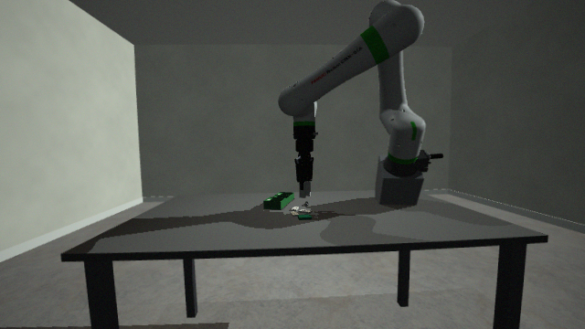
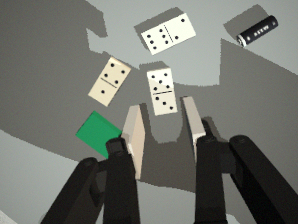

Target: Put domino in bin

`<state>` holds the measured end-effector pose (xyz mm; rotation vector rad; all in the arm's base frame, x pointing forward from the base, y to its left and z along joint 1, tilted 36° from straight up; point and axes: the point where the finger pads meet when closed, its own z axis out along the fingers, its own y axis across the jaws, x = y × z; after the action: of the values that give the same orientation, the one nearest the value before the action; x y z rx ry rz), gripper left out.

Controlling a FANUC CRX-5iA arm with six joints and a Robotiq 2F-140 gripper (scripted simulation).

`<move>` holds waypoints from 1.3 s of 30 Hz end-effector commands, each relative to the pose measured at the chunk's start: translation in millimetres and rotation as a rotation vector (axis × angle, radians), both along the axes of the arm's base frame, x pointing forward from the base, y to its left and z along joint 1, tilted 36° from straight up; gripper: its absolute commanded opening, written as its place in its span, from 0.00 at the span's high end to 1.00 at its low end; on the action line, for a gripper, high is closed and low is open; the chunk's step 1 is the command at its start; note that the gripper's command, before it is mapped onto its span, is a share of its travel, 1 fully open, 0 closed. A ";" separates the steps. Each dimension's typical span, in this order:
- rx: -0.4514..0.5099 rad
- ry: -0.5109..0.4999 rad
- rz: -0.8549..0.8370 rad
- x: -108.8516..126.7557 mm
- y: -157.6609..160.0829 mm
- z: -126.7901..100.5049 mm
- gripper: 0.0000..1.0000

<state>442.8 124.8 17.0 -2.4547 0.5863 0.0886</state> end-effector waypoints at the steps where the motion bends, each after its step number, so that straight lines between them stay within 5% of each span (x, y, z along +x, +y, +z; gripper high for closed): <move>1: 0.000 0.000 0.000 0.2 -0.2 0.1 0.75; 12: 0.000 0.000 0.000 0.3 -0.3 0.0 0.75; 28: 0.000 0.000 0.000 4.5 31.4 -44.7 0.75; 39: 0.000 0.000 0.000 5.1 36.8 -52.3 0.75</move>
<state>447.6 160.7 -33.9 -2.4548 0.5863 0.0886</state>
